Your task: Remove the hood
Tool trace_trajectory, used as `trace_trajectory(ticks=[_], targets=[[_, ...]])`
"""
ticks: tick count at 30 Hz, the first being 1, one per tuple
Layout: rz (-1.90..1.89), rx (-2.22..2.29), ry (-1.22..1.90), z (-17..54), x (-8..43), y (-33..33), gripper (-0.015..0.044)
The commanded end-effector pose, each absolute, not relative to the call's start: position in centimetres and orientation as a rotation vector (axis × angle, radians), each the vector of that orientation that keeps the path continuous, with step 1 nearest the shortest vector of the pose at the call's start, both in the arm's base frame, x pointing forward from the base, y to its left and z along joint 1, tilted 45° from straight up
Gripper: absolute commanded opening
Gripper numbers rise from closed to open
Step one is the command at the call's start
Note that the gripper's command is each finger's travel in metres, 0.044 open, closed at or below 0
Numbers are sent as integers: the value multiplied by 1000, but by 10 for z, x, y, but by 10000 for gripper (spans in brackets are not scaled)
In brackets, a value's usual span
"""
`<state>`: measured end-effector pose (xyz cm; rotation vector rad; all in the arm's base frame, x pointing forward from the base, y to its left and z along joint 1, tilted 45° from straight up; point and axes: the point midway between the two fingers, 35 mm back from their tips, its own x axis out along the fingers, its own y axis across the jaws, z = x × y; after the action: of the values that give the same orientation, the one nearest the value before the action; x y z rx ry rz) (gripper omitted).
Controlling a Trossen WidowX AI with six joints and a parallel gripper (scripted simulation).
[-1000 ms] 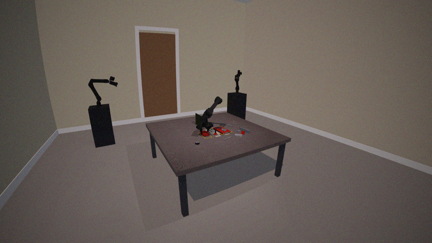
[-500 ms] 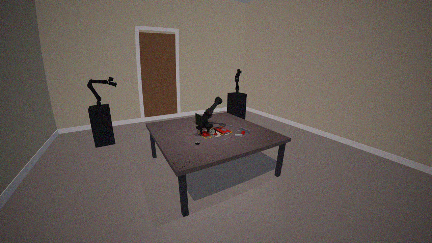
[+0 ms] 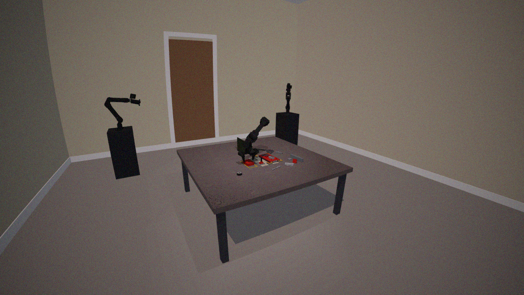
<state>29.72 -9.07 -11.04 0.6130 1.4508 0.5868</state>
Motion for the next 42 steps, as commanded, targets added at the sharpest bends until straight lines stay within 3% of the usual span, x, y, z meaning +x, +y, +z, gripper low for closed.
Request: trace_trajectory(ticks=[1, 42], targets=[[575, 602, 1435, -88, 298, -118, 440], [577, 605, 1432, -70, 295, -134, 440]])
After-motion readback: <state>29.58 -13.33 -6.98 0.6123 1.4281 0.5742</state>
